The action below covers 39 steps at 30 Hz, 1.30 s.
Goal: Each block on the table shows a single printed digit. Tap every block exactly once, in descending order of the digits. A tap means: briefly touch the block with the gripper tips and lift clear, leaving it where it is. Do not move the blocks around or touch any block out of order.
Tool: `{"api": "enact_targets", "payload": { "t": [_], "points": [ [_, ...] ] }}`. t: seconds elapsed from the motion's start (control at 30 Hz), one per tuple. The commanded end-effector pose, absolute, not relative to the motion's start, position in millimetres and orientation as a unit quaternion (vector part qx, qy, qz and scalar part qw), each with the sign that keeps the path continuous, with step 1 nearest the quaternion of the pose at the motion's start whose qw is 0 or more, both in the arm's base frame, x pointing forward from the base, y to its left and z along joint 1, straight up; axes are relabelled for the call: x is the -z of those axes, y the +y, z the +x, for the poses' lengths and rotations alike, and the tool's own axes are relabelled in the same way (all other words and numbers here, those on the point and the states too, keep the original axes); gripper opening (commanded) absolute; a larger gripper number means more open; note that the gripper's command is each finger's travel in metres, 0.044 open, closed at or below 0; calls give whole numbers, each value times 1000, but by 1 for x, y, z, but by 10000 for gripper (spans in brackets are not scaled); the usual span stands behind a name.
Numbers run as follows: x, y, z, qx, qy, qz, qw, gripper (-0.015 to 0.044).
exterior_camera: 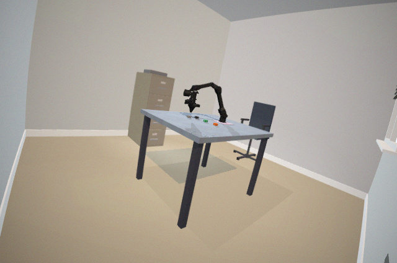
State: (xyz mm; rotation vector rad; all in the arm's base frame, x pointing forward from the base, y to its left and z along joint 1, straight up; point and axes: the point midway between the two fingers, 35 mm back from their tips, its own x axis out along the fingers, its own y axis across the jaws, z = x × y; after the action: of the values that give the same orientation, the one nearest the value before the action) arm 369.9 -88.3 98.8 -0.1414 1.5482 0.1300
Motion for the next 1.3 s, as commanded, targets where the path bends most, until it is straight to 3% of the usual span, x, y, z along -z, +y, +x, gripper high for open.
{"api": "enact_targets", "payload": {
  "t": [0.0, 0.3, 0.63, 0.83, 1.07, 1.27],
  "points": [
    [-140, -89, 372, -59, 691, -69, 717, 20],
    [-168, -89, 363, -59, 692, -67, 716, 20],
    [-163, -92, 275, -59, 695, -67, 713, 20],
    [-161, -92, 274, -59, 695, -67, 713, 20],
    [-84, -93, 276, -59, 695, -67, 713, 20],
    [-81, -93, 276, -59, 695, -67, 713, 20]
  ]
}}
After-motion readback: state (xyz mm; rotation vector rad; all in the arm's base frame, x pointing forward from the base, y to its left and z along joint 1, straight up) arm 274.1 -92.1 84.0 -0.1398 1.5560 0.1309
